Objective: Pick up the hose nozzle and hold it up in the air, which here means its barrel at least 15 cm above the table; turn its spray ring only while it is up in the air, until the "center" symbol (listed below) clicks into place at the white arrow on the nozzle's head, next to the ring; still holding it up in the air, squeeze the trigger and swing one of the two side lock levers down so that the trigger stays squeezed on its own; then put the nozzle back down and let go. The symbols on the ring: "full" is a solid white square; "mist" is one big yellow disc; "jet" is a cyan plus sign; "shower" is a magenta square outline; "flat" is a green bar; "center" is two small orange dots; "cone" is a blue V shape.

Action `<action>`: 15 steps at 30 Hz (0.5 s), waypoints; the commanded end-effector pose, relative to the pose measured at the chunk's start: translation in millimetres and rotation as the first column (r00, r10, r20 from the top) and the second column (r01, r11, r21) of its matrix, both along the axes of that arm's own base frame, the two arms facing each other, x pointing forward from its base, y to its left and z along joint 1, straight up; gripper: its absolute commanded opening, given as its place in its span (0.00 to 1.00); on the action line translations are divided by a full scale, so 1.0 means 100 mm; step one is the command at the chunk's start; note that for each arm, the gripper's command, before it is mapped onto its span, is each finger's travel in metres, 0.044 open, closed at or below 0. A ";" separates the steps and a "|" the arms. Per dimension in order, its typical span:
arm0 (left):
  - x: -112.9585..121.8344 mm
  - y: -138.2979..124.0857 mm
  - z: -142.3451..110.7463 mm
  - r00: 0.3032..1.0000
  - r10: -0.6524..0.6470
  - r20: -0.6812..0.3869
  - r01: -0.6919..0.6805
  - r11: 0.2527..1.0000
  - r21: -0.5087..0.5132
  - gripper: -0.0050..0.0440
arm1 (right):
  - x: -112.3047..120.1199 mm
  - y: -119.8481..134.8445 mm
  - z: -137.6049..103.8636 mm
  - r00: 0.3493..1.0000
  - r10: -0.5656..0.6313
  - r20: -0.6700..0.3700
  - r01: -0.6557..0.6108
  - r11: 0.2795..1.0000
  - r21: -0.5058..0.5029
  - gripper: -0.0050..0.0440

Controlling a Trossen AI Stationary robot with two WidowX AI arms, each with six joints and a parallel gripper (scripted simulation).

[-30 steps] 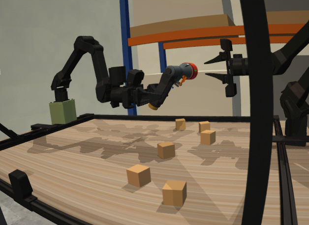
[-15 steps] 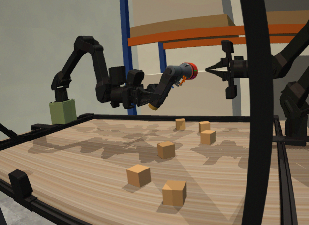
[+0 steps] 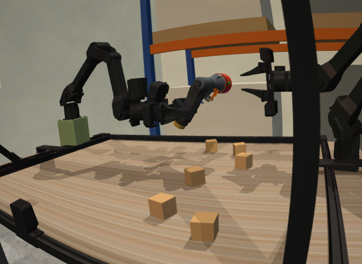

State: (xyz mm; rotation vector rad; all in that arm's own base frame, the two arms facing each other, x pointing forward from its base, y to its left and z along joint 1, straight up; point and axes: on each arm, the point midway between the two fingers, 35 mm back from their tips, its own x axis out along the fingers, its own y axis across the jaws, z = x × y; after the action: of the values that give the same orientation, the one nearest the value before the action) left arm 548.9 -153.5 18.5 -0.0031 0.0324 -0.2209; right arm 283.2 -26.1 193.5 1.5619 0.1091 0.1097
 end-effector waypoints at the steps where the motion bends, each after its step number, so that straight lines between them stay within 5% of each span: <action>1: 0.03 -0.01 0.12 0.999 0.000 0.032 0.000 1.000 0.000 0.10 | 0.00 0.00 0.00 1.000 0.001 0.000 -0.001 1.000 0.000 0.64; 4: 0.03 -0.01 0.12 0.999 0.000 0.032 0.000 1.000 0.000 0.10 | 0.01 0.00 0.00 1.000 0.001 0.000 -0.001 1.000 0.000 0.79; 7: 0.03 -0.01 0.12 0.999 0.000 0.032 0.000 1.000 0.000 0.10 | 0.00 0.00 0.00 1.000 0.000 -0.001 0.000 1.000 0.000 0.74; 15: 0.03 -0.01 0.12 0.999 0.000 0.032 0.000 1.000 0.000 0.10 | 0.00 -0.01 0.00 1.000 0.000 -0.001 0.000 1.000 0.000 0.35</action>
State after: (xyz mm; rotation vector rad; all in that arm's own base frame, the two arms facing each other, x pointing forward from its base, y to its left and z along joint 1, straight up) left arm 549.0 -153.5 18.5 -0.0031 0.0323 -0.2209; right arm 283.3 -27.3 193.1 1.5625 0.1071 0.1056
